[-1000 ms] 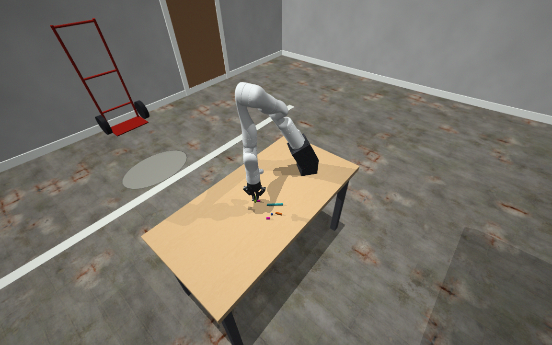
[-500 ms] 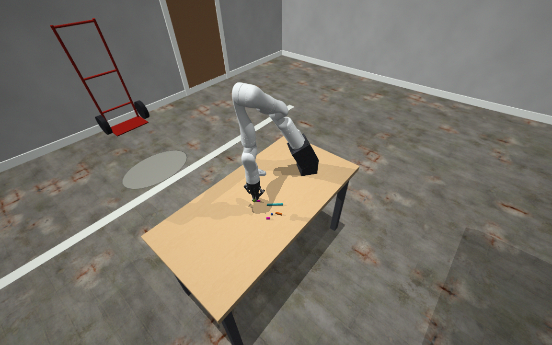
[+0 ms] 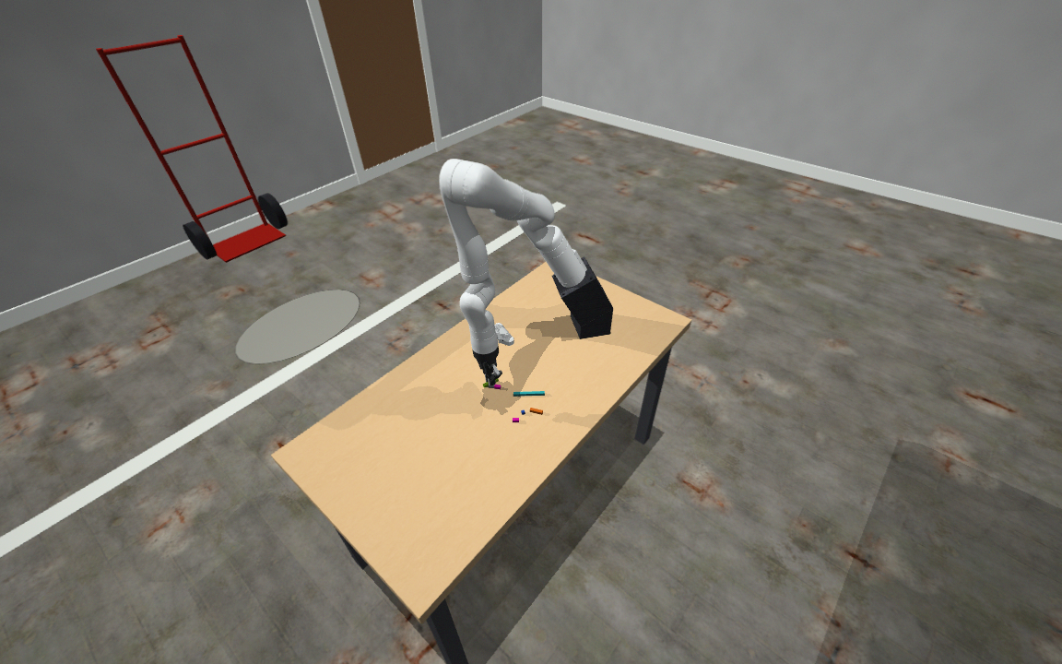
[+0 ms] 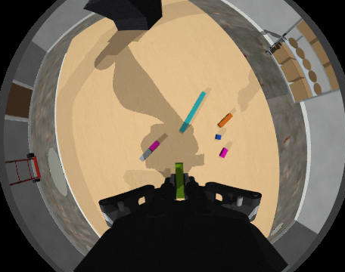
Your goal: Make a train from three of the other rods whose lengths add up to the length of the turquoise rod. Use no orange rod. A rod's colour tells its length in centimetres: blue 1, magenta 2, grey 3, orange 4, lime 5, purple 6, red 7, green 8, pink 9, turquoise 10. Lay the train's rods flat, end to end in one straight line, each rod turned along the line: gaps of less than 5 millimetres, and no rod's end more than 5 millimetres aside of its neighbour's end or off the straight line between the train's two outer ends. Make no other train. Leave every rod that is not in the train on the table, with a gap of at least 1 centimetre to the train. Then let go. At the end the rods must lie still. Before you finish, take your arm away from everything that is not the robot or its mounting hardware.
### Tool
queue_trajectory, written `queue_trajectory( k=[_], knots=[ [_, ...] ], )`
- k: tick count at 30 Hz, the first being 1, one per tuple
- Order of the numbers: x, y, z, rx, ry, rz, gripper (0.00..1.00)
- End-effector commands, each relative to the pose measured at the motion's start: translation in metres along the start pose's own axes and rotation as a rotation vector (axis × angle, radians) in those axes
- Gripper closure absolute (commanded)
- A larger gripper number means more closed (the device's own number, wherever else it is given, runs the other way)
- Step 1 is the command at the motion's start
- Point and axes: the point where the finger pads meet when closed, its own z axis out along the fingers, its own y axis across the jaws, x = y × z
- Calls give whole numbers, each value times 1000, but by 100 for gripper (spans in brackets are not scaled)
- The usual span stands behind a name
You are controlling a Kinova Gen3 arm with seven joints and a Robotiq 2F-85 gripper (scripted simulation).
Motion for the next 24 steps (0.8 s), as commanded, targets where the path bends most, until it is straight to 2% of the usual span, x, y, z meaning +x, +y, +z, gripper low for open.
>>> queue_trajectory(
  k=[1, 3, 17, 19, 24],
  knots=[
    [-2, -3, 0, -5, -8, 46, 95],
    [-2, -4, 0, -6, -8, 85, 95],
    [-4, -13, 1, -19, -7, 681, 95],
    [-4, -13, 1, -19, -7, 681, 95],
    [-5, -17, 1, -23, -6, 908, 95]
  ],
)
